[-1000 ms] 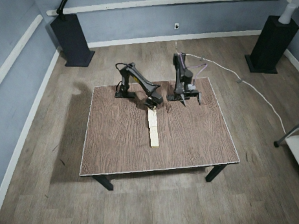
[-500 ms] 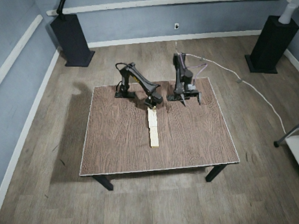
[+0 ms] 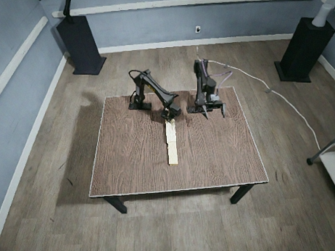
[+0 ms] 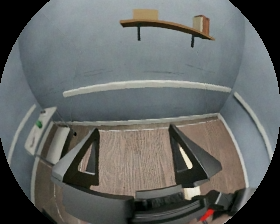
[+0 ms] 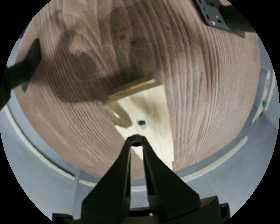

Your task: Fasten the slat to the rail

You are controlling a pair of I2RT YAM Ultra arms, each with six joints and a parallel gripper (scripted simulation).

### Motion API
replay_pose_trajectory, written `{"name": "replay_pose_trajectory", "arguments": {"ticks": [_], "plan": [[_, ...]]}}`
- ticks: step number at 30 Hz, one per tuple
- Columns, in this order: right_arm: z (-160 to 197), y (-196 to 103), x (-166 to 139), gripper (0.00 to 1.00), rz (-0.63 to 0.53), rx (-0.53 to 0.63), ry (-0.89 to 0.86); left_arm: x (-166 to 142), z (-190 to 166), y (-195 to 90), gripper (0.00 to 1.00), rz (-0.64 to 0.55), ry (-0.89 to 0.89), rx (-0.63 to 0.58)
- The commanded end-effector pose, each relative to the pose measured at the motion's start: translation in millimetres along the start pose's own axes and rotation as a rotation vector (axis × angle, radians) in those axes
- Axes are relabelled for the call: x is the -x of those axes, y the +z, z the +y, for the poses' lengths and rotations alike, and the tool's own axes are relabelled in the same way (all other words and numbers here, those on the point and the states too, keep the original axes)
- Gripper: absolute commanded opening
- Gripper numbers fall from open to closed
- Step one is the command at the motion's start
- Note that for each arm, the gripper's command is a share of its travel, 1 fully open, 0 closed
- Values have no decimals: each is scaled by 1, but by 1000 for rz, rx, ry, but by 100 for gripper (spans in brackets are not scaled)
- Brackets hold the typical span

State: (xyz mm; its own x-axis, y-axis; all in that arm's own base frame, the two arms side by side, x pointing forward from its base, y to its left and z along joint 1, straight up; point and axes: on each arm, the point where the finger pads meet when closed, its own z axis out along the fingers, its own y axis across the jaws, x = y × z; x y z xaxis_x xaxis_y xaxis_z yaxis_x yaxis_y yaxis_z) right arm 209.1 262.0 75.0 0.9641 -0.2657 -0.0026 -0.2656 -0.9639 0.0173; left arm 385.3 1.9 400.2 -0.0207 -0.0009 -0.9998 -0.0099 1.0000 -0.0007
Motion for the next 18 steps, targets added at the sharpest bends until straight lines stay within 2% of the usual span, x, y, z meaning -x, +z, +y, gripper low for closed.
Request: {"name": "replay_pose_trajectory", "arguments": {"ticks": [1,18], "plan": [[0,-19,-7,12,8,-30,-4,12,-1,-5,100,-33,1,-10],[2,-24,-10,12,10,-34,-5,12,-1,-5,100,-33,1,-10]]}}
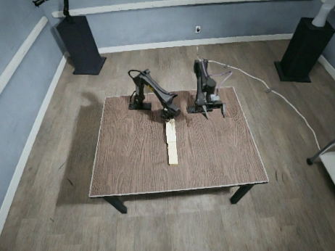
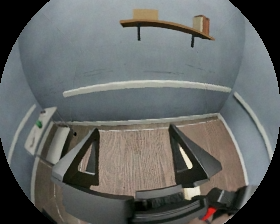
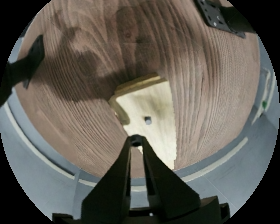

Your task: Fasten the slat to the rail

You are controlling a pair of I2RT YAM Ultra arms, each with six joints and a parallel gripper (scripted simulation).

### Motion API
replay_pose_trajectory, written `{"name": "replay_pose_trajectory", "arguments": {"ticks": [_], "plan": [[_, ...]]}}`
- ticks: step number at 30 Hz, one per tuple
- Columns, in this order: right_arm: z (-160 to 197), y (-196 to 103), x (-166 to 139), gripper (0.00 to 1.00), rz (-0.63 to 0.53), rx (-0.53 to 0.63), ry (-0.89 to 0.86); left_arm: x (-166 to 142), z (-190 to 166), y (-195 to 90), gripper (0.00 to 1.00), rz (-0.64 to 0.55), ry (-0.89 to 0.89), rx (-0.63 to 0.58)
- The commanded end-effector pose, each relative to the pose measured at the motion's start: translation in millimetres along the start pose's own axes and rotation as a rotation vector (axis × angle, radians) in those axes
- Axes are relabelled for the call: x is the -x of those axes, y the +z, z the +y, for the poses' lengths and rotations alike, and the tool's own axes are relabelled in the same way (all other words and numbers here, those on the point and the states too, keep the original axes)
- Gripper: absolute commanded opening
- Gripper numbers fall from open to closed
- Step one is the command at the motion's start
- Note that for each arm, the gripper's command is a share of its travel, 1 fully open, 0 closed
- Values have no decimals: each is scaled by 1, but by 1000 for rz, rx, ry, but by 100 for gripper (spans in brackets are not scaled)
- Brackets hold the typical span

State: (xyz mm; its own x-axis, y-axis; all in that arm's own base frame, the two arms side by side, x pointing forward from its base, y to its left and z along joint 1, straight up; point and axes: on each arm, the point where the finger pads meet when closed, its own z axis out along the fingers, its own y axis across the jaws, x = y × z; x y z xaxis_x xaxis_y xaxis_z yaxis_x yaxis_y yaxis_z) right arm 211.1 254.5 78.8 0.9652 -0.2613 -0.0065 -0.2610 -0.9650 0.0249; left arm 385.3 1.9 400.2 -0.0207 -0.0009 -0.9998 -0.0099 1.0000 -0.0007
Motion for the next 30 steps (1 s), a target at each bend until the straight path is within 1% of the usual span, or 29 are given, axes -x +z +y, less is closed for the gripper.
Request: {"name": "replay_pose_trajectory", "arguments": {"ticks": [1,5,6,30], "plan": [[-5,-20,-6,12,14,-42,-1,12,-1,-5,100,-33,1,-10],[-5,-20,-6,12,14,-42,-1,12,-1,-5,100,-33,1,-10],[-6,-14,-4,12,11,-35,0,12,-1,-5,100,-33,1,-10],[-11,-17,16,12,9,-32,2,12,-1,-5,100,-33,1,-10]]}}
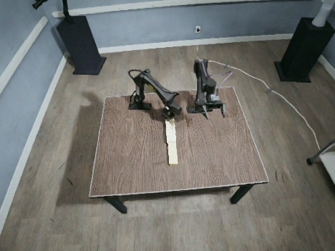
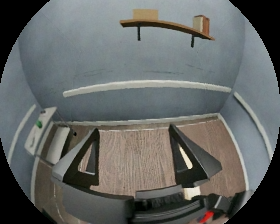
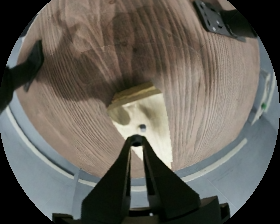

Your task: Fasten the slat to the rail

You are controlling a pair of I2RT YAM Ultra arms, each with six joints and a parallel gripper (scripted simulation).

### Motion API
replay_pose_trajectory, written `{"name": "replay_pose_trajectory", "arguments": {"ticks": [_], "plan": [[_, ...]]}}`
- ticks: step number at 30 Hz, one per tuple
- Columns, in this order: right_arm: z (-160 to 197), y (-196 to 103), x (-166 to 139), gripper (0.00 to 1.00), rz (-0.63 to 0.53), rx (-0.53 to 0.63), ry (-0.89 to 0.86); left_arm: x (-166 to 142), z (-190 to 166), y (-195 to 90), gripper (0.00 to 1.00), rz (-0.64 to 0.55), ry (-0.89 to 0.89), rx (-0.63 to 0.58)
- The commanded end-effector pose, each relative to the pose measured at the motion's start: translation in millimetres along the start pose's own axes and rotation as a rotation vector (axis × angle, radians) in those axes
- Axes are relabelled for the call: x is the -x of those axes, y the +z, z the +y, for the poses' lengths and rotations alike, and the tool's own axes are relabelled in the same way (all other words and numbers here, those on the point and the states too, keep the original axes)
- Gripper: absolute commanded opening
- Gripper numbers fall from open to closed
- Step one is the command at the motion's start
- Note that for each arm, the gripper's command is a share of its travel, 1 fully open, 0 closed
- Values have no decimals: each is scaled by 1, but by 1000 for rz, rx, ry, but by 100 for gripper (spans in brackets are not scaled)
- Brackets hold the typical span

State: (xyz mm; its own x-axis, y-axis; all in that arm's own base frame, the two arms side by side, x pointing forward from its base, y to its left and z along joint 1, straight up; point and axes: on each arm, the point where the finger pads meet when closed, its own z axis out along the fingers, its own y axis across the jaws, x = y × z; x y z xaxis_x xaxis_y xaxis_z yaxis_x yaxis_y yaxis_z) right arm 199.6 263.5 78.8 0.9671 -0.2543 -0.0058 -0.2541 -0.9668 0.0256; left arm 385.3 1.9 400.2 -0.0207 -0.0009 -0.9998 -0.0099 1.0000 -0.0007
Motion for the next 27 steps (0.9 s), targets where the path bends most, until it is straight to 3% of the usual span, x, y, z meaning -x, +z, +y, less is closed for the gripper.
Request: {"name": "replay_pose_trajectory", "arguments": {"ticks": [1,27], "plan": [[-5,-17,3,12,8,-32,9,12,-1,-5,100,-33,1,-10],[-8,-9,0,12,10,-36,8,12,-1,-5,100,-33,1,-10]]}}
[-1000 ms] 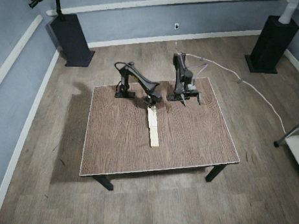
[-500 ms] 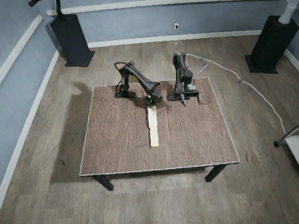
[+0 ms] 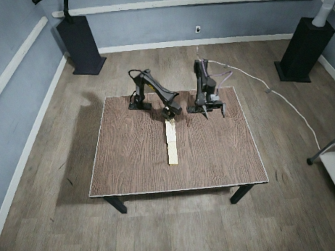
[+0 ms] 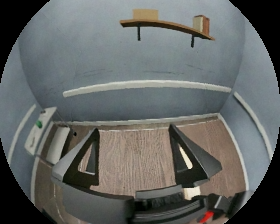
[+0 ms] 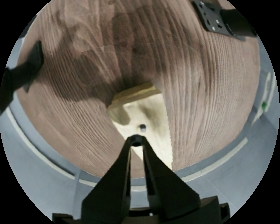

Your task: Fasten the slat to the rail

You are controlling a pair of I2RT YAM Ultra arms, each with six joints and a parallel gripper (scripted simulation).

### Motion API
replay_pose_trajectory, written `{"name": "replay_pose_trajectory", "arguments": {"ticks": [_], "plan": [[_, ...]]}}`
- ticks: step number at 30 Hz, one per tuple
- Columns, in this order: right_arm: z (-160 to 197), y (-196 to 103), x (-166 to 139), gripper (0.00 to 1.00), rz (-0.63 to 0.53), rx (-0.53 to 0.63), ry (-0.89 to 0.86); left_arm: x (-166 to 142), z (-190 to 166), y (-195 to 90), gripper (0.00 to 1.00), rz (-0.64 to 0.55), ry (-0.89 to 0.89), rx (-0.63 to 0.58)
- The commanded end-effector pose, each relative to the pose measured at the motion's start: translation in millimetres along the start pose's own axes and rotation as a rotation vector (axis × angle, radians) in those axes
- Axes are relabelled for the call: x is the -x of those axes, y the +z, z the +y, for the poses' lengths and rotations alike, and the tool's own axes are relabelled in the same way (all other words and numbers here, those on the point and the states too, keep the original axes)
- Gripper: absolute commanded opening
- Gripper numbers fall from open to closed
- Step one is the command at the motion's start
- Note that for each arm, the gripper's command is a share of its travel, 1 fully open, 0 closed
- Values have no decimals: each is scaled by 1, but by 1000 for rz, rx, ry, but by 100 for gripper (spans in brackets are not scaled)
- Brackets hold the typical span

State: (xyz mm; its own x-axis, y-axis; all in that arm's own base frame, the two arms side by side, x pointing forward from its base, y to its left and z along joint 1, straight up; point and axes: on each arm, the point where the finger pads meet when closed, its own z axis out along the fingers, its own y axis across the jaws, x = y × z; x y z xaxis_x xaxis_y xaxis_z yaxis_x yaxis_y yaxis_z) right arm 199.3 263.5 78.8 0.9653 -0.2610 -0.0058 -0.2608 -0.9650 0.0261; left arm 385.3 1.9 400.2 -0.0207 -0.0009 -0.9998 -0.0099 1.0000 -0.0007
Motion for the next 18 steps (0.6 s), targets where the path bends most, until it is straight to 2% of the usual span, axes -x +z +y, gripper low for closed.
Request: {"name": "replay_pose_trajectory", "arguments": {"ticks": [1,18], "plan": [[-8,-9,-1,12,10,-37,1,12,-1,-5,100,-33,1,-10],[-9,1,-1,12,10,-37,1,12,-1,-5,100,-33,1,-10]]}}
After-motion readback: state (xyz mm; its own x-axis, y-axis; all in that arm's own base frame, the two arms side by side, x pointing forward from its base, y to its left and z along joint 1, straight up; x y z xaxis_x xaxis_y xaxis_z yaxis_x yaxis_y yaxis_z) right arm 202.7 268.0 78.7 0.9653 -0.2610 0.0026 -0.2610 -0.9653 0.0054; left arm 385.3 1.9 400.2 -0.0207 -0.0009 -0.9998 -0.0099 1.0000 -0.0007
